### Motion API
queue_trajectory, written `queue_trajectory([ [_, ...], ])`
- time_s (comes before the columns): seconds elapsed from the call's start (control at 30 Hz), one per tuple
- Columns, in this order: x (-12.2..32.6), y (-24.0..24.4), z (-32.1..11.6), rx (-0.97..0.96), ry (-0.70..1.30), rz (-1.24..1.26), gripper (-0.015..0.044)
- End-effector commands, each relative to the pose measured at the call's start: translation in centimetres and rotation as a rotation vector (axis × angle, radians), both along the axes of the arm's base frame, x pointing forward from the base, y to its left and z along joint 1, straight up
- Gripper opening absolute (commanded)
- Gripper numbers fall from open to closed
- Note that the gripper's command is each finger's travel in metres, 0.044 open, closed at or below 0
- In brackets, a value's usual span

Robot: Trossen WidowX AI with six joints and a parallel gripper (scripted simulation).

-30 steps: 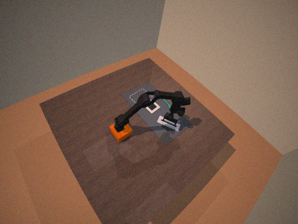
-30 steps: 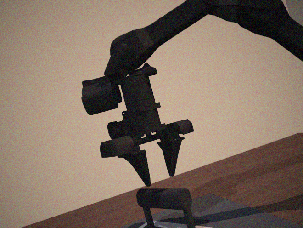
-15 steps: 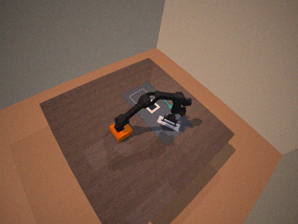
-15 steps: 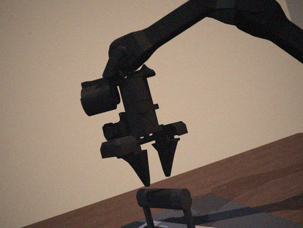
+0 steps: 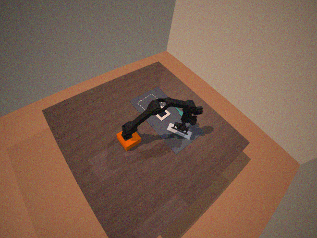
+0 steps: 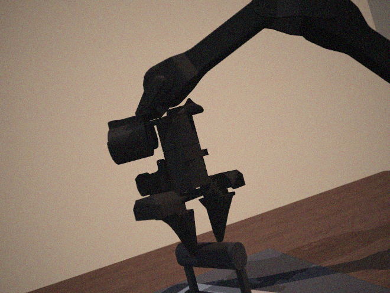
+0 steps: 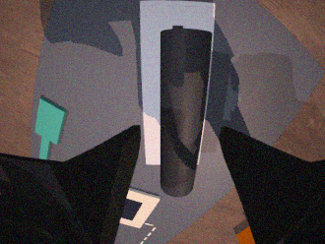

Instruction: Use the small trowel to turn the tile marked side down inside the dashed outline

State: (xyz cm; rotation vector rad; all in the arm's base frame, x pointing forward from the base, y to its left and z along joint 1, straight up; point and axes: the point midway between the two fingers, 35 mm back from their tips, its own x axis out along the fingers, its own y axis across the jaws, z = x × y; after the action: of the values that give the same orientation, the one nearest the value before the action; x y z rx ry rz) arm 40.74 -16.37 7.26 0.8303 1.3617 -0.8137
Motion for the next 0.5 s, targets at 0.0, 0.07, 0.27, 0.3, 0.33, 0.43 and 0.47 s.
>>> queue_trajectory([
  [0.0,0.0,-0.1,-0.8,-0.004,0.002,0.005,0.0270],
  [0.07,0.0,-0.1,-1.1,-0.004,0.002,0.005,0.0270],
  [0.27,0.0,-0.1,-1.8,-0.004,0.001,0.006,0.0270],
  [0.3,0.0,-0.1,-1.8,-0.004,0.001,0.006,0.0244],
  [0.33,0.0,-0.1,-1.8,-0.004,0.001,0.006,0.0217],
  [0.43,0.0,-0.1,-1.8,-0.004,0.001,0.006,0.0139],
  [0.47,0.0,-0.1,-1.8,-0.004,0.001,0.006,0.0132],
])
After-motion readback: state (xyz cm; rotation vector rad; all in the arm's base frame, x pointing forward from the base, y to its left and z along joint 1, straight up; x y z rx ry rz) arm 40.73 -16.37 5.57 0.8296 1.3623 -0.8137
